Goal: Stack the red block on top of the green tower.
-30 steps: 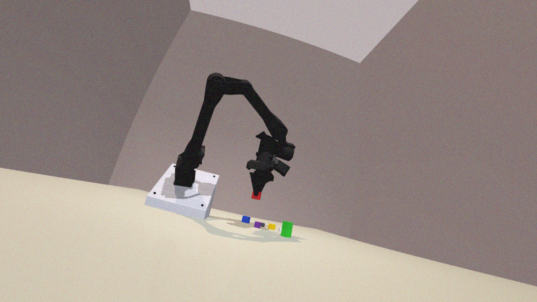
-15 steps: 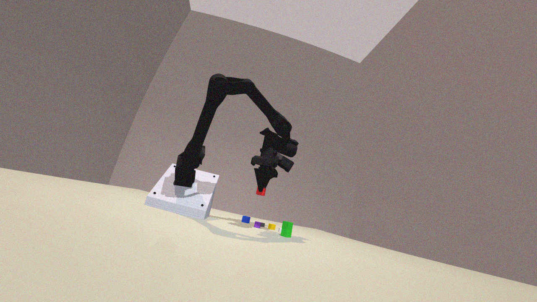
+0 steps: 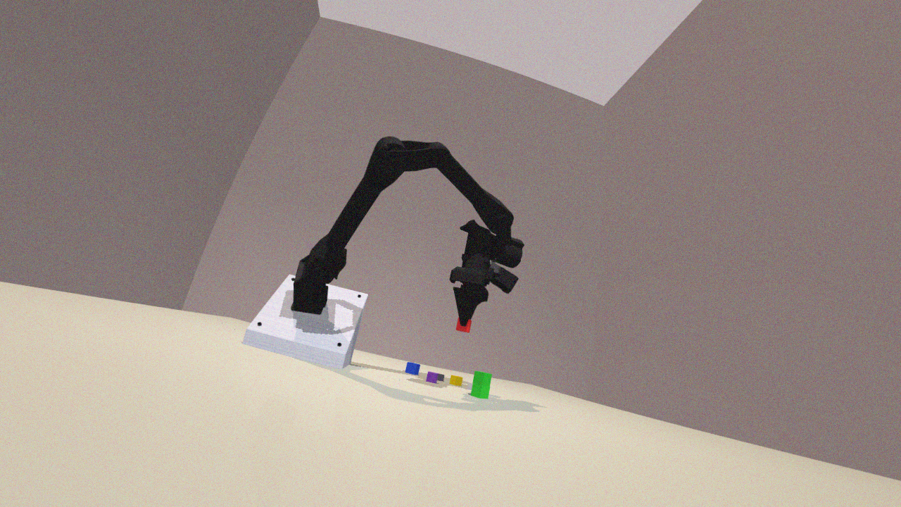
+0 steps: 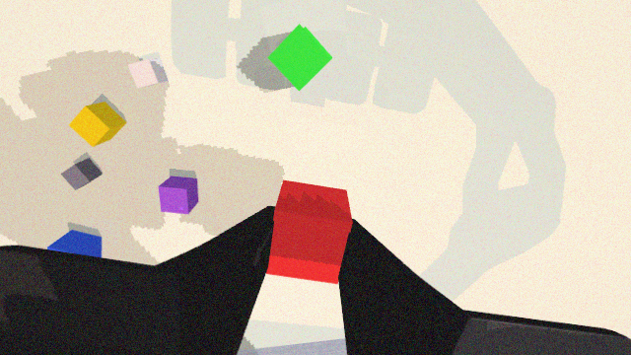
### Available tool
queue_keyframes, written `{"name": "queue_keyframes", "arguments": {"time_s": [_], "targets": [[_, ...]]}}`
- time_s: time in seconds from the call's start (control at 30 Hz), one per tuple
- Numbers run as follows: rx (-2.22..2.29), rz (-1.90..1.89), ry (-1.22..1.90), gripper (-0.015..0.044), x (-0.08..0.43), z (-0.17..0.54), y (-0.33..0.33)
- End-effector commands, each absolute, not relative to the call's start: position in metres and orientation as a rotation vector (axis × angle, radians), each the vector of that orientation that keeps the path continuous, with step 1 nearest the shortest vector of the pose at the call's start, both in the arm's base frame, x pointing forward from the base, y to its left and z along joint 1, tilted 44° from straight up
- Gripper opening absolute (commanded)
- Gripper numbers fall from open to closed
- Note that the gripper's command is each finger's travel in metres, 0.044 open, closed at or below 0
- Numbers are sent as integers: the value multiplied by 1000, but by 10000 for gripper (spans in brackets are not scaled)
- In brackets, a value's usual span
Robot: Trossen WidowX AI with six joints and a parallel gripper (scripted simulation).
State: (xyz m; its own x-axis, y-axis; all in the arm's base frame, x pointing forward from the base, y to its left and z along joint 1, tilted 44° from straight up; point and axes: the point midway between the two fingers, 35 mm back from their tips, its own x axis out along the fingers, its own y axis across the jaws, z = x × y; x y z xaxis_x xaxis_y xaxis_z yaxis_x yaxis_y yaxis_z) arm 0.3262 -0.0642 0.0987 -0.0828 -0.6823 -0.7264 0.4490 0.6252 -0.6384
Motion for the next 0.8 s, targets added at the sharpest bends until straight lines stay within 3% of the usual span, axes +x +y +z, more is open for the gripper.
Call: {"name": "queue_keyframes", "arguments": {"time_s": [0.0,0.4,0.77], "targets": [[-220,-953,1364,0,341,98,-68],[-224,-957,1357,0,380,100,-79],[-225,-958,1356,0,382,73,-104]]}}
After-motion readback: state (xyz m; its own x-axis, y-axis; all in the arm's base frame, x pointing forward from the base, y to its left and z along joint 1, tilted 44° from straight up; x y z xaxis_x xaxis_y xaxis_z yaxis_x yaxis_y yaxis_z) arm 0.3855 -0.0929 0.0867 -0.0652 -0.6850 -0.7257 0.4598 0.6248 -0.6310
